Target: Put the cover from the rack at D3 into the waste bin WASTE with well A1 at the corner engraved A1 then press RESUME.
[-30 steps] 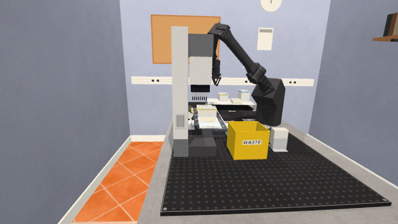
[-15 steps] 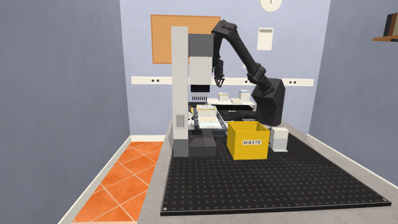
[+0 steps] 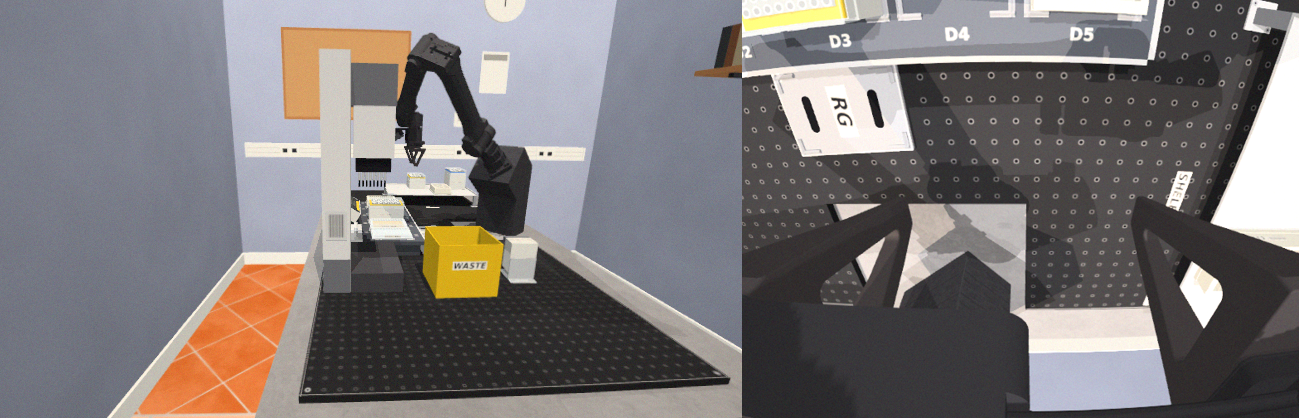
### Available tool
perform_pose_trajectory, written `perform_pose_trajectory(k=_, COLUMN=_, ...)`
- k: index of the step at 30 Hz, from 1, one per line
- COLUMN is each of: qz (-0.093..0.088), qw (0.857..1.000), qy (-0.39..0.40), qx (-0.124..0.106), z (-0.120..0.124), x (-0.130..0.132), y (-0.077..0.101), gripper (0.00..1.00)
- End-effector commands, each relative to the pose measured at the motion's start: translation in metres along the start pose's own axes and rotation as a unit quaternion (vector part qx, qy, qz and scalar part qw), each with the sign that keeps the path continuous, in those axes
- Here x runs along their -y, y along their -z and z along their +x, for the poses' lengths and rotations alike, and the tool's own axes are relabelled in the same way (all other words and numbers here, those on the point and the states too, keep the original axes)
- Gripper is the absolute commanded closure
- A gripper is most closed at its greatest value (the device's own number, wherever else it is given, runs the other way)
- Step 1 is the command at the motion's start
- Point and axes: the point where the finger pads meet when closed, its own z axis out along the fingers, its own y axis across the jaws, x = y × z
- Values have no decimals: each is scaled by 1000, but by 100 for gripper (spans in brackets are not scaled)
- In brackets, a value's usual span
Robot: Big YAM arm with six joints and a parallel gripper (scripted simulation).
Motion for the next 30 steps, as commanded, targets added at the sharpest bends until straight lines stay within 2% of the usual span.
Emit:
perform_pose_trajectory(k=1, qz=-1, qw=1000, qy=1, qx=0, z=-3, x=-19, y=-1, gripper=0)
perform_pose_trajectory(k=9, qz=-2, qw=1000, qy=-1, qx=-1, z=8, x=-58, y=-4, gripper=0)
perform_pose_trajectory(k=12, qz=-1, qw=1000, qy=1, qx=0, z=9, x=-62, y=-5, gripper=0)
perform_pose_trajectory(k=26, qz=-2, qw=1000, qy=-2, qx=-2, z=27, x=-130, y=-9, gripper=0)
perform_pose_trajectory(k=30, qz=-2, qw=1000, qy=-2, qx=-2, z=30, x=-139, y=-10, gripper=0)
